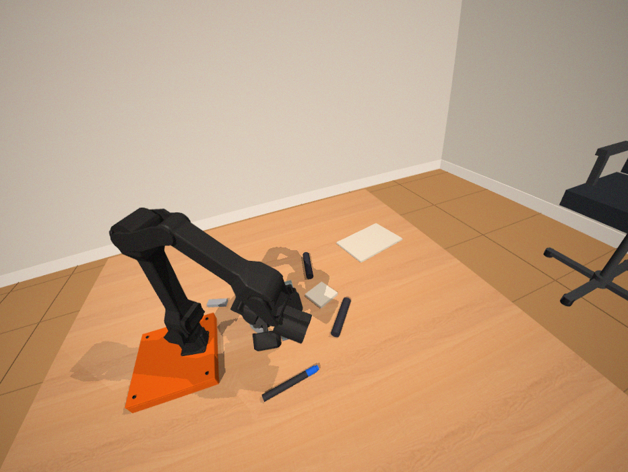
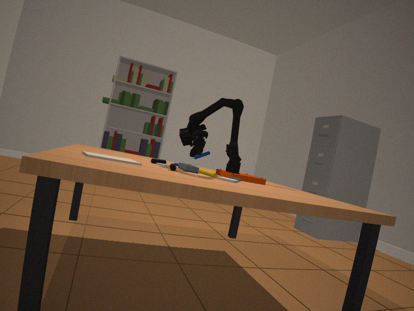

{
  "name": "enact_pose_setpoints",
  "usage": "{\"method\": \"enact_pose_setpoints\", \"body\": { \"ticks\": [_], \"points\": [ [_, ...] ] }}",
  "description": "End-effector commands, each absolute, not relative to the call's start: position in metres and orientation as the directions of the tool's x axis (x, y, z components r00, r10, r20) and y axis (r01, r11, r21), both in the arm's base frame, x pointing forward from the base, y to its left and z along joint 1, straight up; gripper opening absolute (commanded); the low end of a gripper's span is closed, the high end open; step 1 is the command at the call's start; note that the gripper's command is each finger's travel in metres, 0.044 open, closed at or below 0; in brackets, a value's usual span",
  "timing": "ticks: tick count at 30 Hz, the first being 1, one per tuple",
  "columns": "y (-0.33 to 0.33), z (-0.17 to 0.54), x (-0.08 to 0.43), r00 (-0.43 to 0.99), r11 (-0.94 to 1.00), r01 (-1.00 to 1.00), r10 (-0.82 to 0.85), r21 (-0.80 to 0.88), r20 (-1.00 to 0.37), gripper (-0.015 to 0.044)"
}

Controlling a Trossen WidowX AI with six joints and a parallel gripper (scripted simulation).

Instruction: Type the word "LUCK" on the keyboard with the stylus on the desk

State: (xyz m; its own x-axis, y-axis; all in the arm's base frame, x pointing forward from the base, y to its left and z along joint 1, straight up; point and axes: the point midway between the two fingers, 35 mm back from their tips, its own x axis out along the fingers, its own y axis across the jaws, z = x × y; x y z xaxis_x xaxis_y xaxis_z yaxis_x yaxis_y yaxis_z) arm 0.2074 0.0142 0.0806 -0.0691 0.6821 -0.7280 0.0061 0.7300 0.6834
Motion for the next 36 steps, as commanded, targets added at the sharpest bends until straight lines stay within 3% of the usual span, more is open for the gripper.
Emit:
{"method": "enact_pose_setpoints", "body": {
  "ticks": [1,18,36],
  "points": [
    [0.021,0.084,0.211,-0.062,0.712,0.121,0.701,0.691,-0.711,0.0000],
    [0.050,0.095,0.222,-0.055,0.539,0.597,0.767,0.594,-0.640,0.0000],
    [0.080,0.109,0.230,-0.062,0.249,0.929,0.832,0.272,-0.552,0.0000]
  ]
}}
